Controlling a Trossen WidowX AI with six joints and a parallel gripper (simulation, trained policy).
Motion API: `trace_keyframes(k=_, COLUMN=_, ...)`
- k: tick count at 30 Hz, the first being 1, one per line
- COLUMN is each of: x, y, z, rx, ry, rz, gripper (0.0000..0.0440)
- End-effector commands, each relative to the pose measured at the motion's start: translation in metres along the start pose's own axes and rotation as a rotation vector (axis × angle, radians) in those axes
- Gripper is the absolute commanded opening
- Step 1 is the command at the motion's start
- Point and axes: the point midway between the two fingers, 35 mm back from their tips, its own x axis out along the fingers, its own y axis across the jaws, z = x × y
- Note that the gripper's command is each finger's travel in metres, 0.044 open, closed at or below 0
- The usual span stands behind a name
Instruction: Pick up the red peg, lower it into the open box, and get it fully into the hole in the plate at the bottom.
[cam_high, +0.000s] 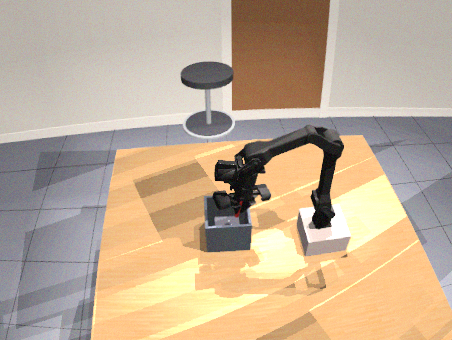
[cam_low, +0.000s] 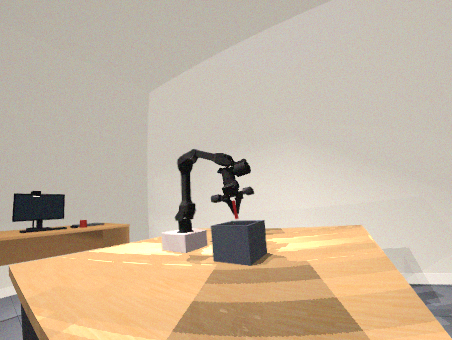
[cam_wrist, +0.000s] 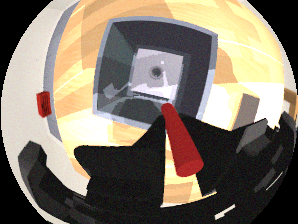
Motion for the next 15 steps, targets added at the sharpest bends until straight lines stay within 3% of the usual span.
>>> trace_keyframes(k=1, x=0.009, y=0.001, z=0.007, rx=-0.006, ry=0.007, rz=-0.017, gripper=0.0000)
trace_keyframes(k=15, x=0.045, y=-0.001, z=0.025, rx=-0.015, ry=0.028, rz=-0.051, gripper=0.0000)
